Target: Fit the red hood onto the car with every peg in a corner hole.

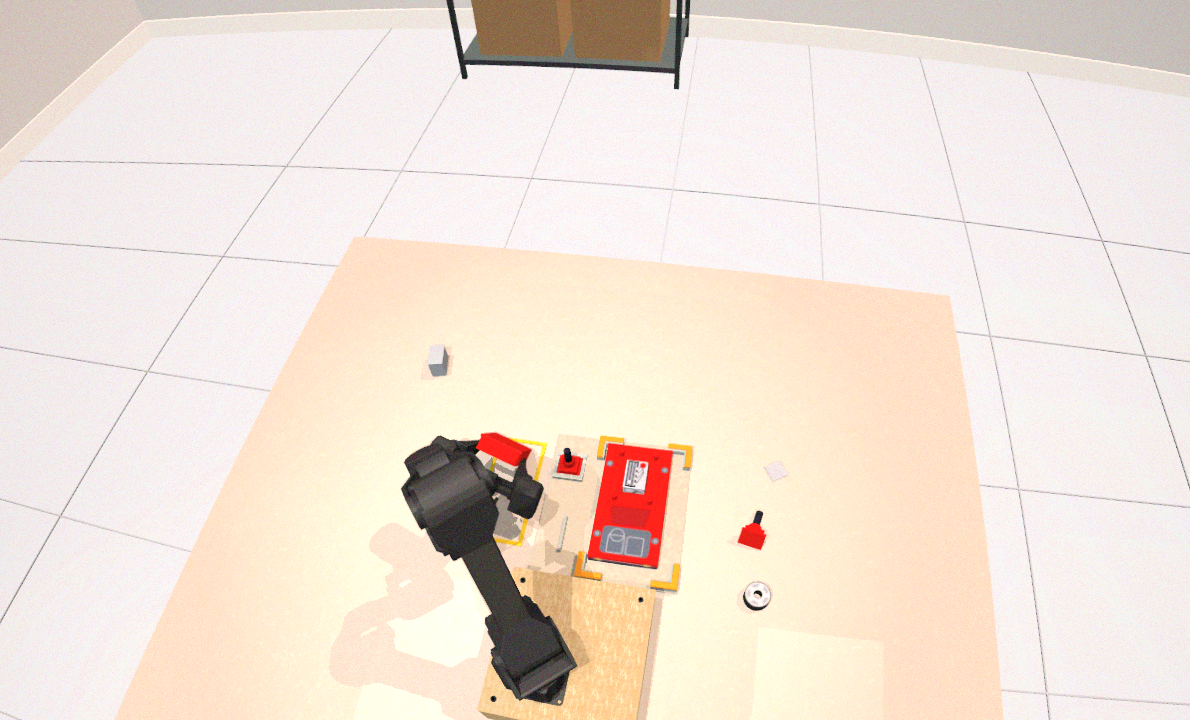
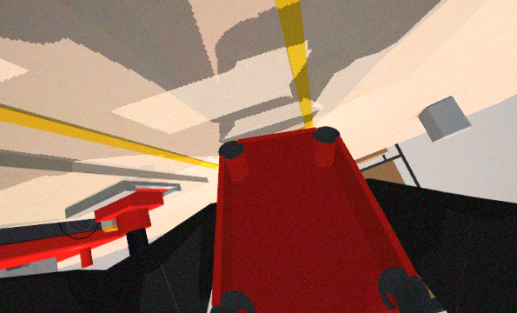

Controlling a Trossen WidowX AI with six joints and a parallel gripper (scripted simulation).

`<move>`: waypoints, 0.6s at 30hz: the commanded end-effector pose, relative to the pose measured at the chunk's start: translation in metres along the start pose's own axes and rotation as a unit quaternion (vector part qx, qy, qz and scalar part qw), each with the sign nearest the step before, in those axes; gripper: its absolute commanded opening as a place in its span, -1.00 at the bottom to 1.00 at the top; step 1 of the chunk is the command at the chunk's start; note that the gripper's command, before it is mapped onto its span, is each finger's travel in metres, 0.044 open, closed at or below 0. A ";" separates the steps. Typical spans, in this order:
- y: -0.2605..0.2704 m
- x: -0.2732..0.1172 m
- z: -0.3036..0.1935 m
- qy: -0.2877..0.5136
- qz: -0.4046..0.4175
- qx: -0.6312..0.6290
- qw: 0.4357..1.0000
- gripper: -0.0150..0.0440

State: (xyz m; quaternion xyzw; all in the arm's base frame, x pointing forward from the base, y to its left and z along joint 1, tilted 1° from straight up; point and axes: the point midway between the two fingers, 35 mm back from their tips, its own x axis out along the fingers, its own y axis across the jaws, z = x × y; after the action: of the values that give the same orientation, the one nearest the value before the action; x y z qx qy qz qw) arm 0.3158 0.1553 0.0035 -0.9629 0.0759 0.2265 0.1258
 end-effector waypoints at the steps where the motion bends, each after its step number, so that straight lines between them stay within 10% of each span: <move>1: 0.000 0.000 0.000 0.000 0.000 -0.002 1.000 0.93; 18: -0.015 -0.092 -0.025 -0.013 0.004 -0.082 0.997 1.00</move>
State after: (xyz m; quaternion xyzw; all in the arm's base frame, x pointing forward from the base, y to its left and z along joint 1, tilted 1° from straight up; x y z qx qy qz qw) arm 0.2644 0.1731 0.0529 -0.9651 0.0622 0.2464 0.0634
